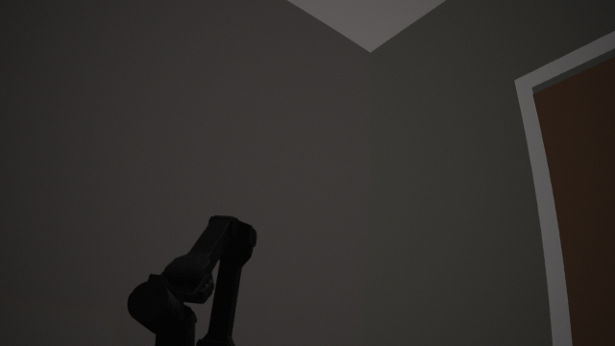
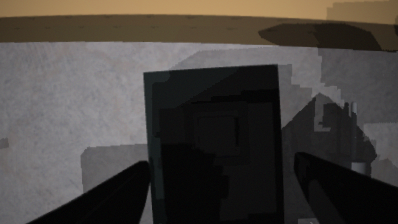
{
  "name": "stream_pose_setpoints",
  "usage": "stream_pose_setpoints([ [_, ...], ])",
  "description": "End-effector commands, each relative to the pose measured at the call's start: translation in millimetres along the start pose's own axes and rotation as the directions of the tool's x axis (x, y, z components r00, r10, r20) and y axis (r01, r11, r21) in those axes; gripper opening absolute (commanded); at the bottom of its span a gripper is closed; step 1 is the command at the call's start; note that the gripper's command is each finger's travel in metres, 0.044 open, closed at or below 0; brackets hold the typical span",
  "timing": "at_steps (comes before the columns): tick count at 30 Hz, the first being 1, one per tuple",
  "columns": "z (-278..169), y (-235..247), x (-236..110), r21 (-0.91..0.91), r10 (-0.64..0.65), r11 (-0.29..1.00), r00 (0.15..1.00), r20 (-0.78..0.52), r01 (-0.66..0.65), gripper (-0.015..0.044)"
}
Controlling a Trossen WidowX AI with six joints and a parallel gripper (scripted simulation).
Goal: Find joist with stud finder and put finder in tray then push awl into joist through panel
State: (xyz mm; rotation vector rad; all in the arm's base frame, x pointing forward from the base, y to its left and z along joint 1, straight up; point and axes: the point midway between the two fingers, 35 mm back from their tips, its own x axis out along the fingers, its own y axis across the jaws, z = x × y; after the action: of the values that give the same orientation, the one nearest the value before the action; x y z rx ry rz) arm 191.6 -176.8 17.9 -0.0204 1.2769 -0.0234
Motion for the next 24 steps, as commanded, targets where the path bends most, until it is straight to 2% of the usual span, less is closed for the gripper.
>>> stream_pose_setpoints([
  [1,-2.2,2.4,2.6,0.008,0.01,1.0,1.0,-0.004,-0.01,0.0315],
  [24,-2.2,2.4,2.6,0.008,0.01,1.0,1.0,-0.004,-0.01,0.0162],
])
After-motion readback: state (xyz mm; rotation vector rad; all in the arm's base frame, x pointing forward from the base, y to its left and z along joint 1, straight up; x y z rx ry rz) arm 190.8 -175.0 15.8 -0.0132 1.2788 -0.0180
